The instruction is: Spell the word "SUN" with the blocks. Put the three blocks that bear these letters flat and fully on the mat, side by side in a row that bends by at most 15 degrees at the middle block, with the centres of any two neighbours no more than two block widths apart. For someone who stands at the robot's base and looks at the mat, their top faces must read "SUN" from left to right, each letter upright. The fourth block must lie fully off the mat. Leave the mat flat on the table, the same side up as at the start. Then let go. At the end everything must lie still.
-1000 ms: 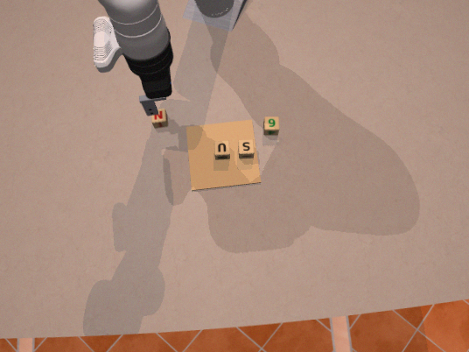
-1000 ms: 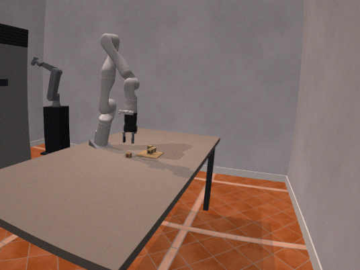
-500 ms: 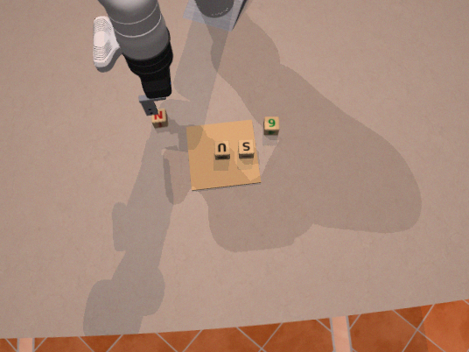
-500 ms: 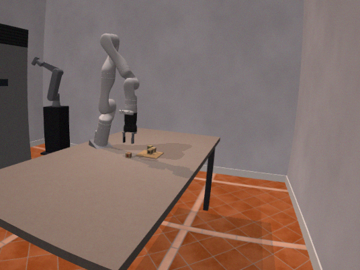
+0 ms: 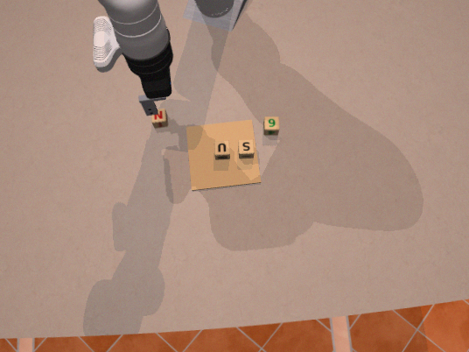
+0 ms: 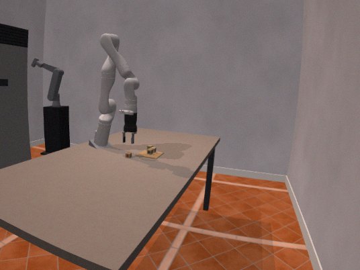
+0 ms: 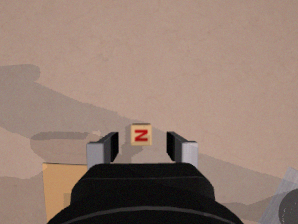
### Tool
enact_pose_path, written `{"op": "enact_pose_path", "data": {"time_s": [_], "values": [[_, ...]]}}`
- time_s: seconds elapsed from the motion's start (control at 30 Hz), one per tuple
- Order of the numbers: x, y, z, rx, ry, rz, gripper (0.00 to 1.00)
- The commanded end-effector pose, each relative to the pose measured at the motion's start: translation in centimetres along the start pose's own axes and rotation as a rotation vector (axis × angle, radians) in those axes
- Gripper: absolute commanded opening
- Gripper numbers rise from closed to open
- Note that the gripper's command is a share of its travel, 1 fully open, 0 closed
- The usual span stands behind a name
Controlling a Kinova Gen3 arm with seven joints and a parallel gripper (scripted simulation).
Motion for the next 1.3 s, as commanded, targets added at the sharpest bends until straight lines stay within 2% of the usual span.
{"op": "enact_pose_path", "data": {"time_s": [0.0, 0.63, 0.97, 1.27], "values": [[0.0, 0.0, 0.0, -0.001, 0.000, 0.000, 1.00], [0.0, 0.3, 0.0, -0.001, 0.000, 0.001, 1.00], [0.0, 1.2, -0.1, 0.000, 0.000, 0.001, 1.00], [0.1, 2.9, -0.1, 0.000, 0.000, 0.001, 1.00]]}}
Point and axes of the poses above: the point where the finger pads meet when closed, its own y axis out along the fingers, its own z axis across the jaws, x = y × z, the point moved 1 cm from there along -y, back along the fingers, and after that the axes turned 15 degrees about y, right-handed, at the moved point
